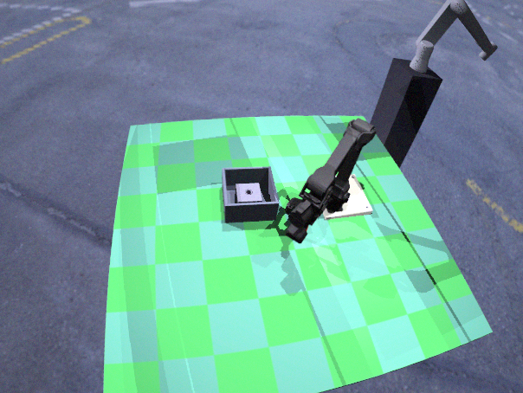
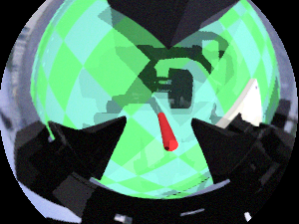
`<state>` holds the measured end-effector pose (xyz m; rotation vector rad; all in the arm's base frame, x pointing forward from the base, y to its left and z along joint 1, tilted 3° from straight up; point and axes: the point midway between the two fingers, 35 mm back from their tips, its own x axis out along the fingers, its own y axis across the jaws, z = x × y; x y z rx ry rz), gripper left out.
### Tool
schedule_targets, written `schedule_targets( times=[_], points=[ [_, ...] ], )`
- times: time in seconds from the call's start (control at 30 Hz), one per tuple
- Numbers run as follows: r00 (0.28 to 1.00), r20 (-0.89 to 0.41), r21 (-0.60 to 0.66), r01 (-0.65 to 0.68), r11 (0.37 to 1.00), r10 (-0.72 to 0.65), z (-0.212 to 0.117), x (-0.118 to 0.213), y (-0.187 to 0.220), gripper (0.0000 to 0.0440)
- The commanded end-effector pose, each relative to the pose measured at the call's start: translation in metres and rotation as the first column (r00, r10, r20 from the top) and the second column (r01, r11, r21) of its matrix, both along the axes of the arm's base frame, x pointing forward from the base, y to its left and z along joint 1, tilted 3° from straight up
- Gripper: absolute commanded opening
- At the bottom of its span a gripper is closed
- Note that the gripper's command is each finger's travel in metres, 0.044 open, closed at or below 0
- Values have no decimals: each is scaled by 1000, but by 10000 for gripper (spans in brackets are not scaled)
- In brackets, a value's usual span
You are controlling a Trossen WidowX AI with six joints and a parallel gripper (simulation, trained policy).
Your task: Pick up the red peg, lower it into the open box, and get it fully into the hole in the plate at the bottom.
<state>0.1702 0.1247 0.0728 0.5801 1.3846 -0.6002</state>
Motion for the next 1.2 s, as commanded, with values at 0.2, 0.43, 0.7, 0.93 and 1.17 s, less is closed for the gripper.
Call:
schedule_targets(
  times=[0.2,0.43,0.7,0.93,1.17],
  points=[
    [999,-16,-41,-30,999,29,-30,-3,-2,307],
    [998,-55,-77,-29,997,25,-38,-6,-6,123],
    [998,-44,-127,-42,991,37,-28,1,-12,0],
    [999,15,-159,-46,986,49,7,10,-21,0],
    [996,92,-172,0,985,16,45,25,-31,0]
  ],
)
